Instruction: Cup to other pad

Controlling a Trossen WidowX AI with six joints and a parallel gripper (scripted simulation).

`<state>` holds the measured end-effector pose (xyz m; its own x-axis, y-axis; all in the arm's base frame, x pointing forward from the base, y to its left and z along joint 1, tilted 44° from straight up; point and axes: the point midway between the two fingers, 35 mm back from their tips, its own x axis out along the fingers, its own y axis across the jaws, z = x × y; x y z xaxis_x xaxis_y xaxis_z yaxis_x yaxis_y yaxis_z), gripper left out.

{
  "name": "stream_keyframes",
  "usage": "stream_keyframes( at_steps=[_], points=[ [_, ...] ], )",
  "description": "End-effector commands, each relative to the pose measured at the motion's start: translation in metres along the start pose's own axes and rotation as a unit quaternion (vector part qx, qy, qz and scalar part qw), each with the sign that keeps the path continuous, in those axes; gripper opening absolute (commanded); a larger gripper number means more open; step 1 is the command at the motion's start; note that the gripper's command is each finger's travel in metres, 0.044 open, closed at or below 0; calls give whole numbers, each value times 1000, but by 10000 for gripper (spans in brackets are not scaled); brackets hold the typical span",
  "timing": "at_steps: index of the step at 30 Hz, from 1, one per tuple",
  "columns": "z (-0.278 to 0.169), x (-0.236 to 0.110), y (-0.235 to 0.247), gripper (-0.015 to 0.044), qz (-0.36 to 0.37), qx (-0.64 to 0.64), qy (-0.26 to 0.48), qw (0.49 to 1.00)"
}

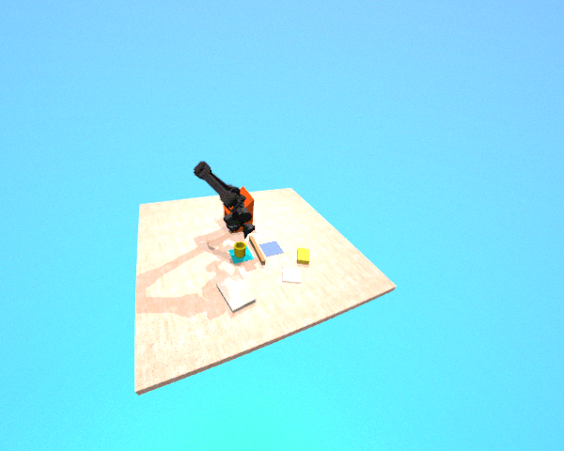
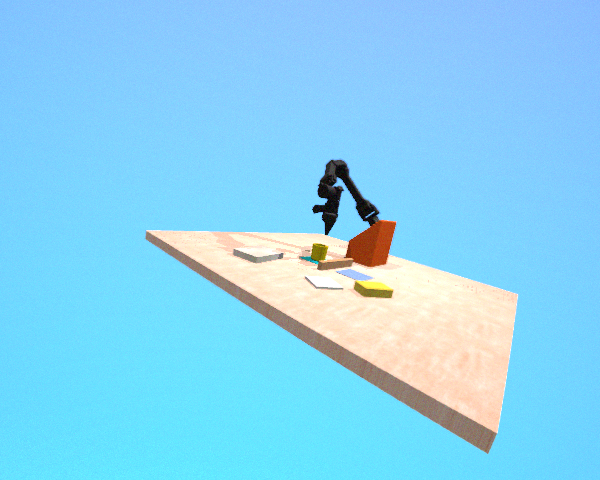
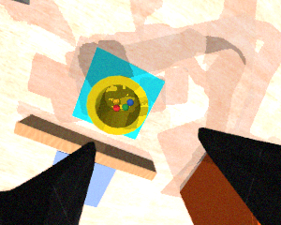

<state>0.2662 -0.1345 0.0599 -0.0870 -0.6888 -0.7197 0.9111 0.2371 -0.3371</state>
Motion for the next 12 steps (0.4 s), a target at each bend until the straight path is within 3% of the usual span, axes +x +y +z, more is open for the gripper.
stream_keyframes(
  at_steps=[1, 12],
  points=[
    [0, -22, 0, 440, 3, 7, -4, 1000],
    [-4, -25, 0, 440, 2, 2, -3, 1000]
  ],
)
